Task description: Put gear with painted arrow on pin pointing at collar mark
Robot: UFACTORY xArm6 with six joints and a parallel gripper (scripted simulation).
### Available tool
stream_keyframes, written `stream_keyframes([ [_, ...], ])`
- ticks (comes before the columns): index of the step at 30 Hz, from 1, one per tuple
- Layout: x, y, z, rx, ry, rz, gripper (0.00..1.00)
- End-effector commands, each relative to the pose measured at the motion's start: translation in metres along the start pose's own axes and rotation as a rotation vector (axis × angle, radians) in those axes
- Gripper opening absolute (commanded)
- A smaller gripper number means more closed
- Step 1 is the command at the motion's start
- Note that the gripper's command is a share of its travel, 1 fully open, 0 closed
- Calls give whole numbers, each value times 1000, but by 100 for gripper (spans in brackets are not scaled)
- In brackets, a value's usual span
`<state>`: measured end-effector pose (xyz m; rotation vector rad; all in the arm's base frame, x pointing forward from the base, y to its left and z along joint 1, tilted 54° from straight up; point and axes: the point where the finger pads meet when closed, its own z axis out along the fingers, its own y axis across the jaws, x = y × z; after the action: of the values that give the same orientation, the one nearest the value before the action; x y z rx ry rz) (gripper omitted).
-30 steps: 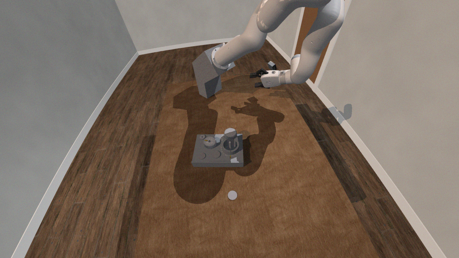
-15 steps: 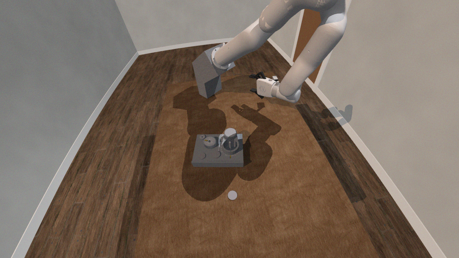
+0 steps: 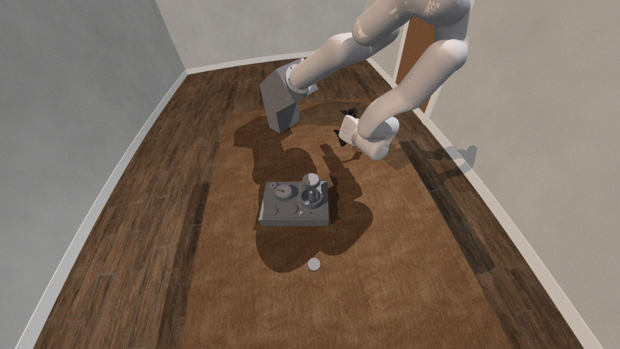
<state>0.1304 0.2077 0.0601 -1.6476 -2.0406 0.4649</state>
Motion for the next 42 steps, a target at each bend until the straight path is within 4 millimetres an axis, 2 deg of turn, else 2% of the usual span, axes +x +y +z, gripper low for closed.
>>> stream_keyframes([
  [1, -1, 21, -13, 18, 194, 199, 100],
  [3, -3, 29, -18, 19, 255, 265, 100],
  [4, -14, 34, -18, 26, 266, 314, 100],
  [5, -14, 34, -18, 30, 293, 348, 100],
  [7, -37, 42, -17, 48, 305, 444, 100],
  [10, -37, 42, -17, 51, 314, 462, 100],
  [13, -72, 51, -12, 89, 347, 627, 100],
  [14, -72, 51, -12, 89, 347, 627, 100],
  [16, -94, 54, -8, 118, 371, 734, 100],
  [19, -105, 54, -6, 134, 383, 787, 100],
  [21, -126, 54, 0, 168, 409, 890, 100],
  [22, -126, 54, 0, 168, 409, 890, 100],
  [25, -145, 52, 7, 205, 435, 989, 100],
  [27, -145, 52, 7, 205, 435, 989, 100],
  [28, -154, 51, 10, 225, 449, 1038, 100],
  [30, -182, 66, 1, 168, 499, 1119, 100],
  [31, -182, 66, 1, 168, 499, 1119, 100],
  [33, -213, 82, -13, 83, 550, 1199, 100],
  [34, -215, 83, -13, 83, 550, 1199, 100],
  [38, -260, 97, -31, -43, 618, 1320, 100],
  [42, -306, 103, -47, -167, 674, 1443, 100],
])
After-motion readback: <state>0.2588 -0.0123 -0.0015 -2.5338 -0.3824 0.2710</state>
